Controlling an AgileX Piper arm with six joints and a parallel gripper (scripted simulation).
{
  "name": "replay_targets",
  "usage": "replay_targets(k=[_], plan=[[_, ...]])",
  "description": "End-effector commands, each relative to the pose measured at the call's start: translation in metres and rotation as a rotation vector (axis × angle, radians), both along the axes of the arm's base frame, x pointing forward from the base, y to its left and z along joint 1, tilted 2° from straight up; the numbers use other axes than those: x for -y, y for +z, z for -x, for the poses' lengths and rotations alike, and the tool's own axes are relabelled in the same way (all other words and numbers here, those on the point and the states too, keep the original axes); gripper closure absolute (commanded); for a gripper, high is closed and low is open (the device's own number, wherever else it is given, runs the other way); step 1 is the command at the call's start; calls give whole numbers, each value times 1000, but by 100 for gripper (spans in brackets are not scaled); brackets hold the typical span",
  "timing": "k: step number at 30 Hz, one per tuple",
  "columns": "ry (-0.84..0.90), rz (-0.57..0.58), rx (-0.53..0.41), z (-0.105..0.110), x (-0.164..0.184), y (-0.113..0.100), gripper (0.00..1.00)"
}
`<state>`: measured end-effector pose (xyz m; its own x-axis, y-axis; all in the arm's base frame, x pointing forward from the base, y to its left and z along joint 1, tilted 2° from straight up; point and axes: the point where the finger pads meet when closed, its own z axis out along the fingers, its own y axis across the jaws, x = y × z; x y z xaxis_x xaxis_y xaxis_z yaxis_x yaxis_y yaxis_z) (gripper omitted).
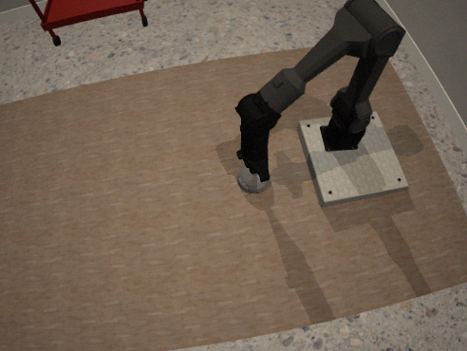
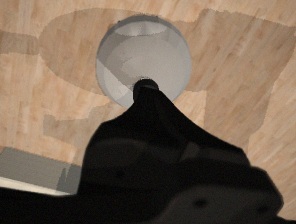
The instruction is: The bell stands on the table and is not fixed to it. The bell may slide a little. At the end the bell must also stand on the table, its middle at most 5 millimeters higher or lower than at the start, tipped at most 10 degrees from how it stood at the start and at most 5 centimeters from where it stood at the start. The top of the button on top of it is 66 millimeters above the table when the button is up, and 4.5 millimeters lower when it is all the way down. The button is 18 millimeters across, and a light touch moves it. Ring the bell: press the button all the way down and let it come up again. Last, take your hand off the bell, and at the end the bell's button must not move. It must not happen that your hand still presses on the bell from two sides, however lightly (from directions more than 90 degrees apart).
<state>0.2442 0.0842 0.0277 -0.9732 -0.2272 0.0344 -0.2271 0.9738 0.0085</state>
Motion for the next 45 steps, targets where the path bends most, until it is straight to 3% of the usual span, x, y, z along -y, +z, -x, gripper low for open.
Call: replay_targets(k=[1,45], plan=[[-1,0,-4,1,0,-1,100],[-1,0,-3,1,0,-9,100]])
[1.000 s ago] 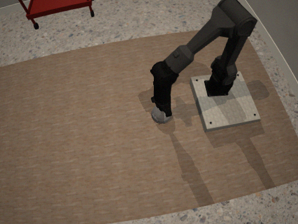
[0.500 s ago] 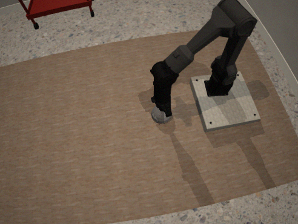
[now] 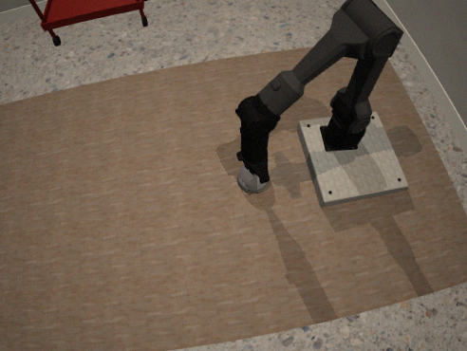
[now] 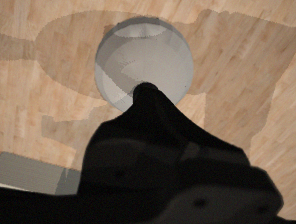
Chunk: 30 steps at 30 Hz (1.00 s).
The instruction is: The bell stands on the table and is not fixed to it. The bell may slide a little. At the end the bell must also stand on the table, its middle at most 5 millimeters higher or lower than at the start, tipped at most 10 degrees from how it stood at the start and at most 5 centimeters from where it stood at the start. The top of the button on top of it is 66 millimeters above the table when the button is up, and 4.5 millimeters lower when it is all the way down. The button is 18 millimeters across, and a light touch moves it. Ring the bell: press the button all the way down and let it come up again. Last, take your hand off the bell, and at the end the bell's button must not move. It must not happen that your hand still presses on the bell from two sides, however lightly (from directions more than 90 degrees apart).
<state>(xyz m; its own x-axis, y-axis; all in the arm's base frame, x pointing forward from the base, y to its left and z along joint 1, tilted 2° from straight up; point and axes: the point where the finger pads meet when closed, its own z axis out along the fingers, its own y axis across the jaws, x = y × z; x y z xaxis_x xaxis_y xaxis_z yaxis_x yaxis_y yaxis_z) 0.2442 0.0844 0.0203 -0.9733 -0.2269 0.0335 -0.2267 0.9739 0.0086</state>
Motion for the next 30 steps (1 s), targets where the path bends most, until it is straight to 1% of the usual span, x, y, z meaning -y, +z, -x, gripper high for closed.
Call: replay_targets(k=[1,5,30], plan=[[0,0,-4,1,0,-1,100],[0,0,-5,1,0,-5,100],[0,0,-4,1,0,-5,100]])
